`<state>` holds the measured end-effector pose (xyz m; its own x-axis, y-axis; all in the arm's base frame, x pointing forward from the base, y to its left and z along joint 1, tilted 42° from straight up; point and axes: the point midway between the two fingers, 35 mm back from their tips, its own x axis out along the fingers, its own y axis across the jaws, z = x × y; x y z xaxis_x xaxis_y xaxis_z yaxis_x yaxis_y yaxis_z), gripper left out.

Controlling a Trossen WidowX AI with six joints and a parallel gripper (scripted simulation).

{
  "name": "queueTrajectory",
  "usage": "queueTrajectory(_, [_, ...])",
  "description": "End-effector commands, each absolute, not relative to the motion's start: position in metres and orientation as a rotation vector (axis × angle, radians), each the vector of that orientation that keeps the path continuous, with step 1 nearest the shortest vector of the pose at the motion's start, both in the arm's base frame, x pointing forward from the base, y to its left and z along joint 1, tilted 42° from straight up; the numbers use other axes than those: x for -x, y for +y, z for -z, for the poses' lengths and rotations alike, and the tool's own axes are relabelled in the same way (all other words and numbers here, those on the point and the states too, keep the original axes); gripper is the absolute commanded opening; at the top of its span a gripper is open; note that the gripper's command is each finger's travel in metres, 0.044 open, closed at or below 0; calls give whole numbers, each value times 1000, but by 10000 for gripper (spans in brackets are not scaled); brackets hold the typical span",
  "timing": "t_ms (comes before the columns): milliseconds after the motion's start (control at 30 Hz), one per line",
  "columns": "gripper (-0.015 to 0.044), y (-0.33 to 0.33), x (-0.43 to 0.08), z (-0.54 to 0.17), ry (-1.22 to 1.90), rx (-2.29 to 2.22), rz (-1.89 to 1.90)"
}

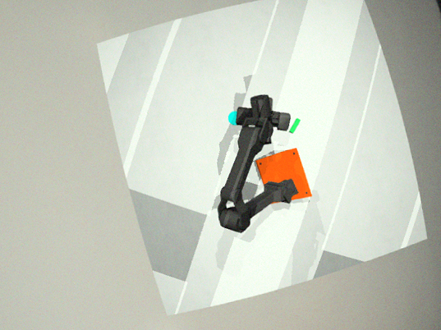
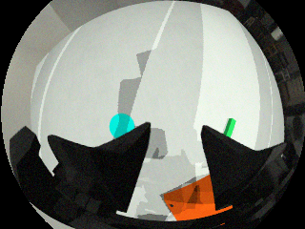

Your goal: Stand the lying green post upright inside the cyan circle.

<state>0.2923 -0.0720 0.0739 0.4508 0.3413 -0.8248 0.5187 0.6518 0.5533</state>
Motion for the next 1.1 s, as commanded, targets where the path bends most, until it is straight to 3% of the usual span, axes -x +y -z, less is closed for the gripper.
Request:
queueTrajectory(0, [232, -104, -287, -49, 1256, -965, 189])
queueTrajectory(600, [232, -186, -225, 46, 1611, -1316, 199])
queueTrajectory(800, [232, -182, -228, 53, 1611, -1316, 200])
queueTrajectory(1067, [232, -115, -238, 130, 1610, -1318, 196])
